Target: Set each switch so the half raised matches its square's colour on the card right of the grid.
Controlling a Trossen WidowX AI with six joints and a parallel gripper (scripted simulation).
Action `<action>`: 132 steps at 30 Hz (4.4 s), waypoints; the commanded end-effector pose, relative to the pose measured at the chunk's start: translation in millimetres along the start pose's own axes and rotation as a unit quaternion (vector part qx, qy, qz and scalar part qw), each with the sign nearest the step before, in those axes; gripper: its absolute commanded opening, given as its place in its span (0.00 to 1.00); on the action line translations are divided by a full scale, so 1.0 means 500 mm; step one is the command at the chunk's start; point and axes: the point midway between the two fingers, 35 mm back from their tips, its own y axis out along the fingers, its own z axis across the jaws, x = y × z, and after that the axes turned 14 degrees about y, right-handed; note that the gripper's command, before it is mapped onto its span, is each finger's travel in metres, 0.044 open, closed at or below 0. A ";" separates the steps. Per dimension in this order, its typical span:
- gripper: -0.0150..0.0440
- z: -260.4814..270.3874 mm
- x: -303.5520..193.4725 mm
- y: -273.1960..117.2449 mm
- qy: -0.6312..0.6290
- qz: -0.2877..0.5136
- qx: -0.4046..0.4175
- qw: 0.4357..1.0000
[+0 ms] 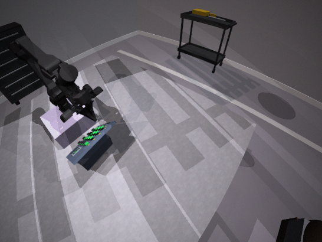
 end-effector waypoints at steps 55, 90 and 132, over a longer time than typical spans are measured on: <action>0.25 0.001 0.006 0.061 0.003 -0.003 -0.001 1.000; 0.25 0.001 0.005 -0.030 0.003 -0.012 0.001 1.000; 0.25 -0.075 -0.059 0.055 0.002 -0.002 -0.002 1.000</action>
